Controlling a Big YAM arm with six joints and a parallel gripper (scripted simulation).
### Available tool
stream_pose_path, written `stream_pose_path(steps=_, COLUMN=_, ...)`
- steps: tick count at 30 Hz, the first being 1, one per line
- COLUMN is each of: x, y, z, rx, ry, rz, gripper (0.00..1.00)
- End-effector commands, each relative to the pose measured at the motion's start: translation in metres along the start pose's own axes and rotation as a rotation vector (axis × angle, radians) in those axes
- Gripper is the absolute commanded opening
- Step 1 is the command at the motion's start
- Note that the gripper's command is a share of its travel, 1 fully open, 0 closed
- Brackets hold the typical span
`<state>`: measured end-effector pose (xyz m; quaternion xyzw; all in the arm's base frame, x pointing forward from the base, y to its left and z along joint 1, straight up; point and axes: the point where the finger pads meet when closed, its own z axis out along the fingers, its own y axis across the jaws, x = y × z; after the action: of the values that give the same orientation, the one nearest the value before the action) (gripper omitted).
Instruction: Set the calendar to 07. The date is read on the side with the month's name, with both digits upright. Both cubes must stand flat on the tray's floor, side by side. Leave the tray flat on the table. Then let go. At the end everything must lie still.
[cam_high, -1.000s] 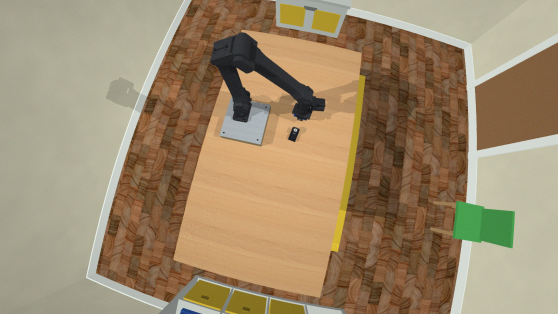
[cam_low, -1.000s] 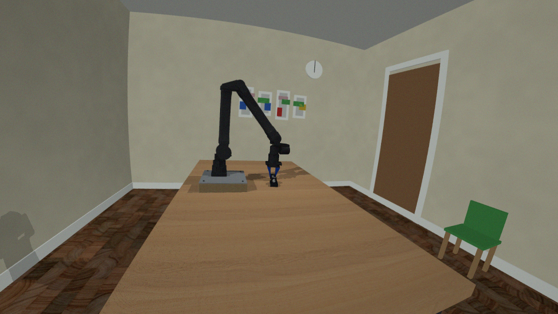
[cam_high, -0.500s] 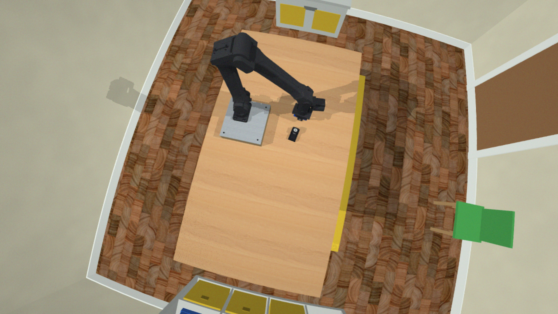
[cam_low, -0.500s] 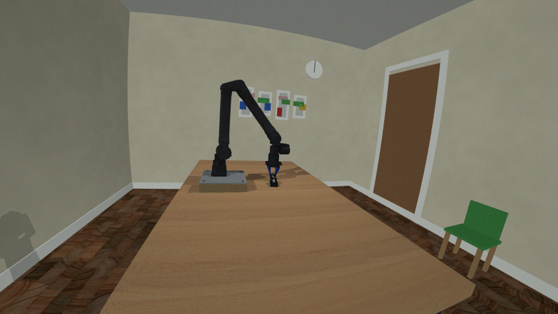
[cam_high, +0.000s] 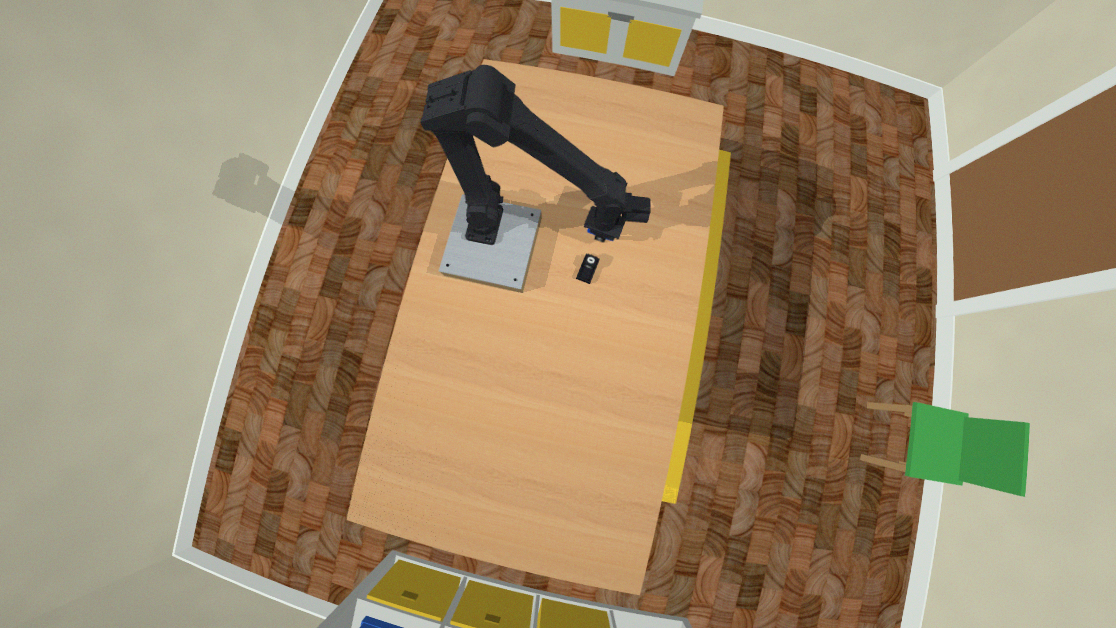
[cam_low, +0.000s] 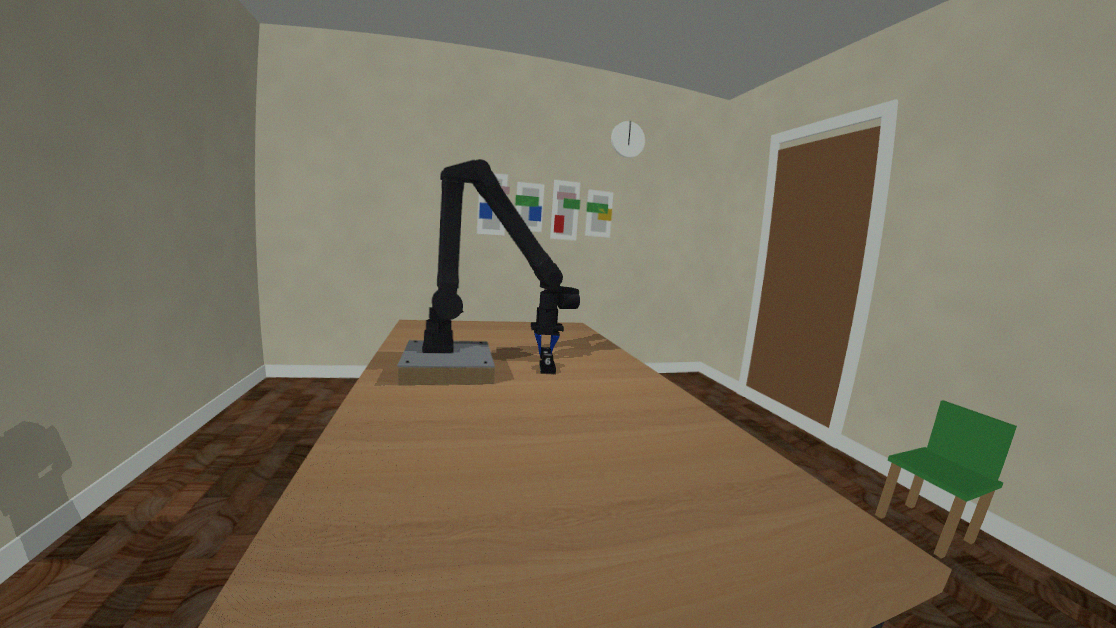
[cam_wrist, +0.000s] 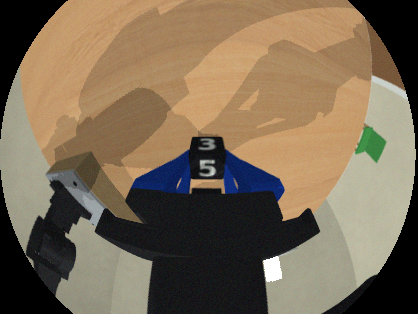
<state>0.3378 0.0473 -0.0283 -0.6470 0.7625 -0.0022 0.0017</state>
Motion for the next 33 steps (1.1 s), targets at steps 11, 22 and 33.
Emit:
stream_pose_path(steps=11, x=-0.0049, y=-0.025, z=-0.0108, rx=0.039, ry=-0.012, rz=0.001, gripper=0.28)
stream_pose_path(steps=22, x=-0.0049, y=-0.025, z=-0.0108, rx=0.039, ry=-0.012, rz=0.001, gripper=0.28)
stream_pose_path(steps=33, x=-0.0053, y=-0.0266, z=-0.0091, rx=0.044, ry=-0.014, rz=0.001, gripper=0.28)
